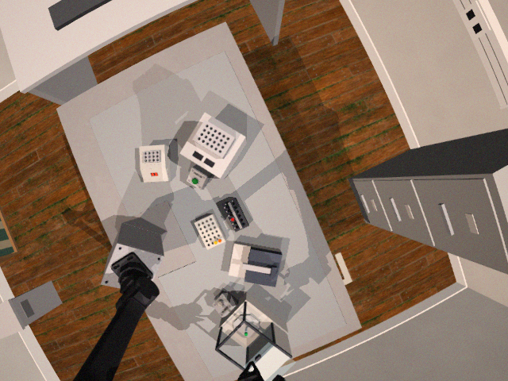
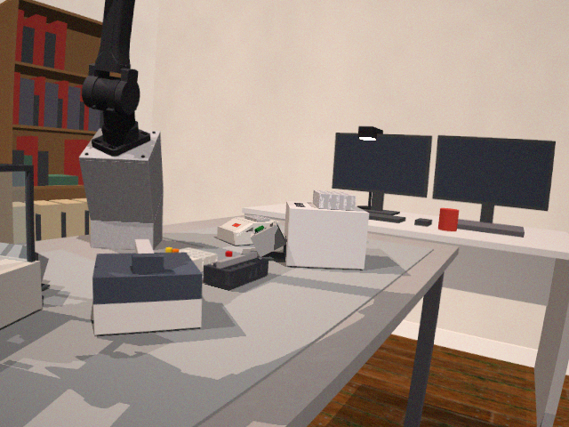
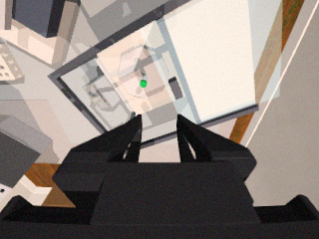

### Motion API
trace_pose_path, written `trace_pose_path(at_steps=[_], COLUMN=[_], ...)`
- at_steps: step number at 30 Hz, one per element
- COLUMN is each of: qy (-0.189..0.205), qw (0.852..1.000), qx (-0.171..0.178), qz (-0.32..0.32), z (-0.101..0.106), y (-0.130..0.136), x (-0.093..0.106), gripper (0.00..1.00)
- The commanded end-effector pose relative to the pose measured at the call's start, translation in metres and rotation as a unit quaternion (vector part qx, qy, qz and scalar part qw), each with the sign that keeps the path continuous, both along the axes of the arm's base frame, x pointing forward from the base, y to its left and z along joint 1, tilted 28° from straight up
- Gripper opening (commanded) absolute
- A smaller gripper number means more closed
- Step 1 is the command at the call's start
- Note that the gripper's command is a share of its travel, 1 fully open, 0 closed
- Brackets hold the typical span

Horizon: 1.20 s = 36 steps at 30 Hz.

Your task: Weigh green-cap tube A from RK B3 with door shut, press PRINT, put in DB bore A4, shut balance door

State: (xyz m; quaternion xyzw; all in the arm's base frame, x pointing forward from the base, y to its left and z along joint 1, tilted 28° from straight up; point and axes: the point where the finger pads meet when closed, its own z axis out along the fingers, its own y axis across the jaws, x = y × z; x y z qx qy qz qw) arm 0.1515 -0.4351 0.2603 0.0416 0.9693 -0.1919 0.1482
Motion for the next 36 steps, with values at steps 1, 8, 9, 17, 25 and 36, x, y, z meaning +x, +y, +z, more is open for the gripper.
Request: trace_pose_path(at_steps=[1, 8, 9, 17, 25, 36], qy=[-0.04, -0.083, -0.09, -0.129, -0.173, -0.233], qw=[0.996, 0.98, 0.976, 0.95, 0.906, 0.841], qx=[0.001, 0.031, 0.036, 0.063, 0.096, 0.119], qz=[-0.084, -0.179, -0.193, -0.277, -0.375, -0.475], z=[0.011, 0.006, 0.006, 0.002, -0.004, 0.011], y=[0.004, 0.01, 0.01, 0.015, 0.022, 0.02], x=[-0.01, -0.012, -0.012, -0.014, -0.017, -0.016], gripper=[0.36, 0.36, 0.36, 0.36, 0.36, 0.36])
